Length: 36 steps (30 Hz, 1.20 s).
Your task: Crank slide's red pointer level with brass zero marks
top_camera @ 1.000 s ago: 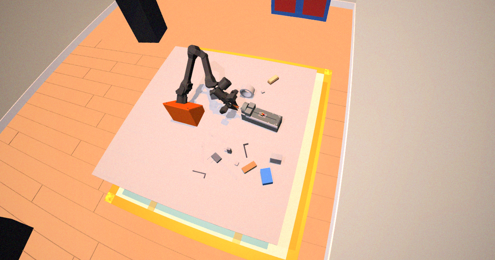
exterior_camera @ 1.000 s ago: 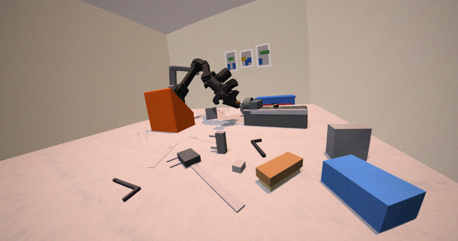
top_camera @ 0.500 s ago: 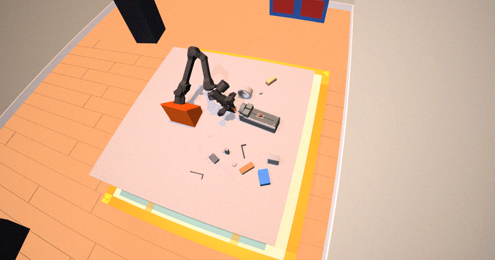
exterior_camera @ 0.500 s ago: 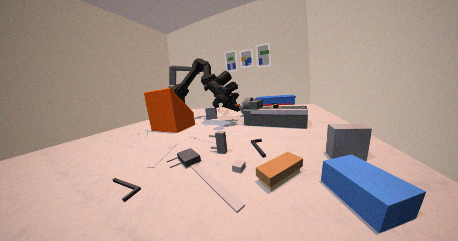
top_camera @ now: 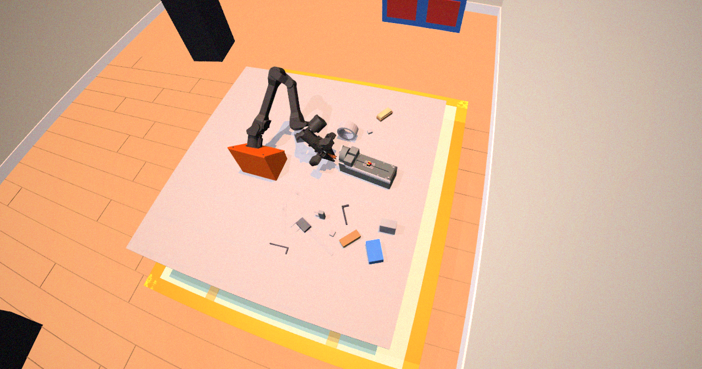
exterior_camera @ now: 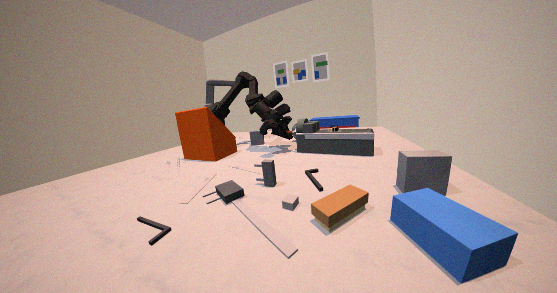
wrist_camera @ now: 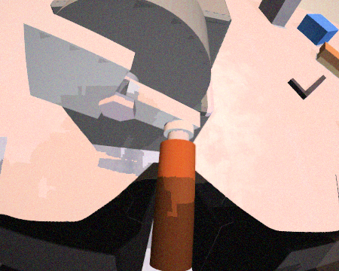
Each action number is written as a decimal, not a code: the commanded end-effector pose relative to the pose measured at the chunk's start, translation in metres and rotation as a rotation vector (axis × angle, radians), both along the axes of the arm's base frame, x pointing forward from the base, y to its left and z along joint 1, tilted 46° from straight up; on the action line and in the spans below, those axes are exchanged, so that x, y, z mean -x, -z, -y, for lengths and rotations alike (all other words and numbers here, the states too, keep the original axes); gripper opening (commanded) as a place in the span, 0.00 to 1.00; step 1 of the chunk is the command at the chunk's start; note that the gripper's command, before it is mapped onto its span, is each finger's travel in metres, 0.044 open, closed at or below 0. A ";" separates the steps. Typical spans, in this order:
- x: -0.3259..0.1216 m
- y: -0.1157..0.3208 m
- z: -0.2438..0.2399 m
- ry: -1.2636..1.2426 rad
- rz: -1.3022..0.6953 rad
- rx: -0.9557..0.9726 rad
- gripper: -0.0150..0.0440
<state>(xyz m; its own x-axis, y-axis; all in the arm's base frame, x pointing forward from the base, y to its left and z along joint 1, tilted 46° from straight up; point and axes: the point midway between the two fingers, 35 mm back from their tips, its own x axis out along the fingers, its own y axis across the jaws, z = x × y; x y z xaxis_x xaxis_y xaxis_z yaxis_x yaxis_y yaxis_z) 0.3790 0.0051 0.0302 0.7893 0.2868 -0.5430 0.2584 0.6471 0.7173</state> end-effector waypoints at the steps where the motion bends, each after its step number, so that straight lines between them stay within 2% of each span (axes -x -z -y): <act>1: -0.003 0.002 -0.009 -0.006 -0.003 0.000 0.25; 36: -0.009 -0.004 -0.027 -0.006 -0.002 -0.002 0.25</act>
